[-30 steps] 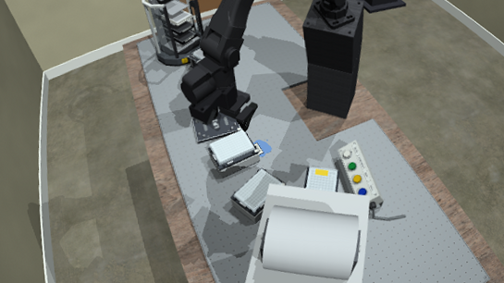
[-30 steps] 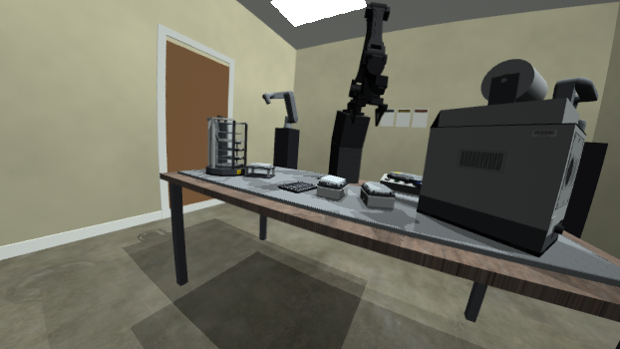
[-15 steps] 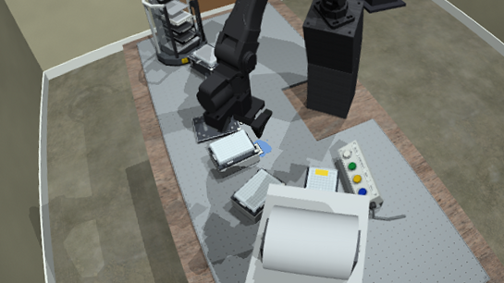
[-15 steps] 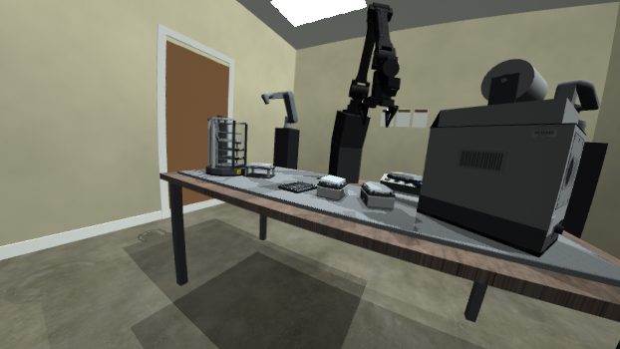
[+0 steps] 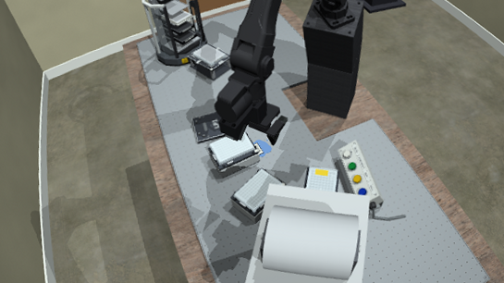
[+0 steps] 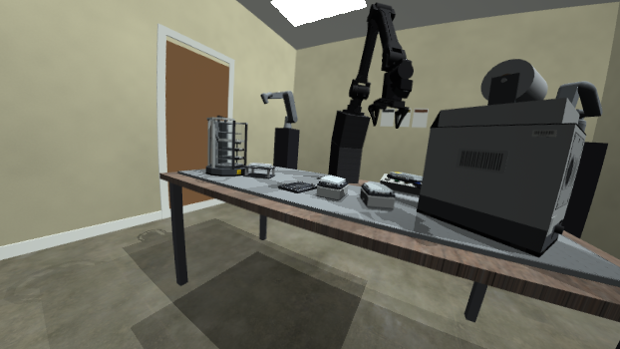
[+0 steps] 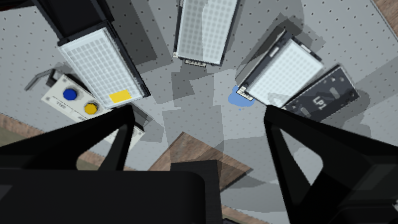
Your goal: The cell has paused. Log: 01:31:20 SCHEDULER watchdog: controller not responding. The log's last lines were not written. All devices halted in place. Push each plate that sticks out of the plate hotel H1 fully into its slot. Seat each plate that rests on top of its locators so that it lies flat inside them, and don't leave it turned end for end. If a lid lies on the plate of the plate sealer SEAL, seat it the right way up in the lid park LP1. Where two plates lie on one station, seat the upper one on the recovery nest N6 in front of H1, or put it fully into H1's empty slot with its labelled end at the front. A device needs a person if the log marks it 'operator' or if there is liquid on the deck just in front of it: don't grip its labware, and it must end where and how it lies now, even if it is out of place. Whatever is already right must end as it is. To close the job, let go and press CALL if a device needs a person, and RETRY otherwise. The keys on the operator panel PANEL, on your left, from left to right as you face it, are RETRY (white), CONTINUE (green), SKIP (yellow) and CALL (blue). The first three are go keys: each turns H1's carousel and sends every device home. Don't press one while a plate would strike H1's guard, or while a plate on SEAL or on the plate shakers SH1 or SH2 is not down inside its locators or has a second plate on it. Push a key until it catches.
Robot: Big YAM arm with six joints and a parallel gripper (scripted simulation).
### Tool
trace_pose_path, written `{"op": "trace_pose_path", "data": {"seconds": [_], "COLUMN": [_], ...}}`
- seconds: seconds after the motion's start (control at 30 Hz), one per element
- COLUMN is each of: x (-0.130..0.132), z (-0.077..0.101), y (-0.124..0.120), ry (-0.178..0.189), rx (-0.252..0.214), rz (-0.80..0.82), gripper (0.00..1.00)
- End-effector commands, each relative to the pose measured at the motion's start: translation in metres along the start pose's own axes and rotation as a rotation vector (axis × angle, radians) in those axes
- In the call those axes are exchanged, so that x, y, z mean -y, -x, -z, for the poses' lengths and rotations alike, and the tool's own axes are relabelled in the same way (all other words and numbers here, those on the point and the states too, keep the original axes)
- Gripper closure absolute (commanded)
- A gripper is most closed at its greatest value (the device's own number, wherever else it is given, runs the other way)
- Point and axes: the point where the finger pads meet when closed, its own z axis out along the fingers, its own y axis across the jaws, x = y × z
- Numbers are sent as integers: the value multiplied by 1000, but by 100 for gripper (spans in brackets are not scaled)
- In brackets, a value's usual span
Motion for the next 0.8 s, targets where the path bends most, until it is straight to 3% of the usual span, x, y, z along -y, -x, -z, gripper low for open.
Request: {"op": "trace_pose_path", "data": {"seconds": [0.0,0.2,0.37,0.77], "x": [-17,-36,-46,-84], "z": [8,2,8,4], "y": [1,-8,-8,-23], "ry": [2,2,0,4], "rx": [29,15,29,18], "rz": [94,293,380,357], "gripper": [0,0,0,0]}}
